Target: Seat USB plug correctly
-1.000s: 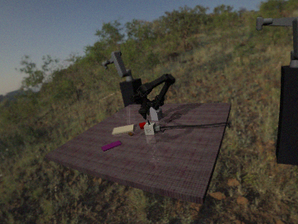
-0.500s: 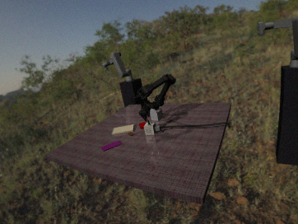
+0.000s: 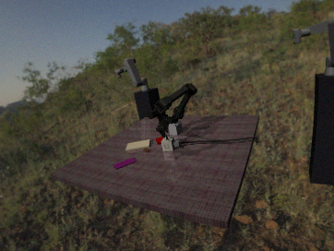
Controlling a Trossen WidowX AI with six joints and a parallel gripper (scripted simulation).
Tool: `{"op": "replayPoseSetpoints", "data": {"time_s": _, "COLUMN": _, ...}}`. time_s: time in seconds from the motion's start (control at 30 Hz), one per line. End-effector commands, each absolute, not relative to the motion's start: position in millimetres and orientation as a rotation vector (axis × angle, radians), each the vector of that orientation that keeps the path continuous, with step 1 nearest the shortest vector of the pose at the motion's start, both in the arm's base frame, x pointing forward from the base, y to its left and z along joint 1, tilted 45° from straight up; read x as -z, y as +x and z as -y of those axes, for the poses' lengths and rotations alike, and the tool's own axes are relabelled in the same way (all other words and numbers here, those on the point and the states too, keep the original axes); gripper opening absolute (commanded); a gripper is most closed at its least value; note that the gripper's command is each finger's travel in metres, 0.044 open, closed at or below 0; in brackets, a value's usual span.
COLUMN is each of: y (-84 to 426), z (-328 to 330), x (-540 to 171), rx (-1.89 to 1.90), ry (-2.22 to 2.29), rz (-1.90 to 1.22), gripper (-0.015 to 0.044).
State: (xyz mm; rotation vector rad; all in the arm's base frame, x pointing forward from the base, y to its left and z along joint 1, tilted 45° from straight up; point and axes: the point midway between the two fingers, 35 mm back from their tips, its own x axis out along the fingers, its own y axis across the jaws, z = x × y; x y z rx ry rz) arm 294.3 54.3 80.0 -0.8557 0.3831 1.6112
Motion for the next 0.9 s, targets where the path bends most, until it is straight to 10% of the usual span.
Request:
{"op": "replayPoseSetpoints", "data": {"time_s": 0.0, "y": 294.4, "z": -54.1, "x": -80.2, "rx": -1.611, "ry": -0.856, "rz": -0.383, "gripper": 0.0387}}
{"op": "replayPoseSetpoints", "data": {"time_s": 0.5, "y": 294.4, "z": -54.1, "x": -80.2, "rx": -1.611, "ry": -0.856, "rz": -0.383, "gripper": 0.0000}}
{"op": "replayPoseSetpoints", "data": {"time_s": 0.87, "y": 294.4, "z": -54.1, "x": -80.2, "rx": -1.611, "ry": -0.856, "rz": -0.383, "gripper": 0.0000}}
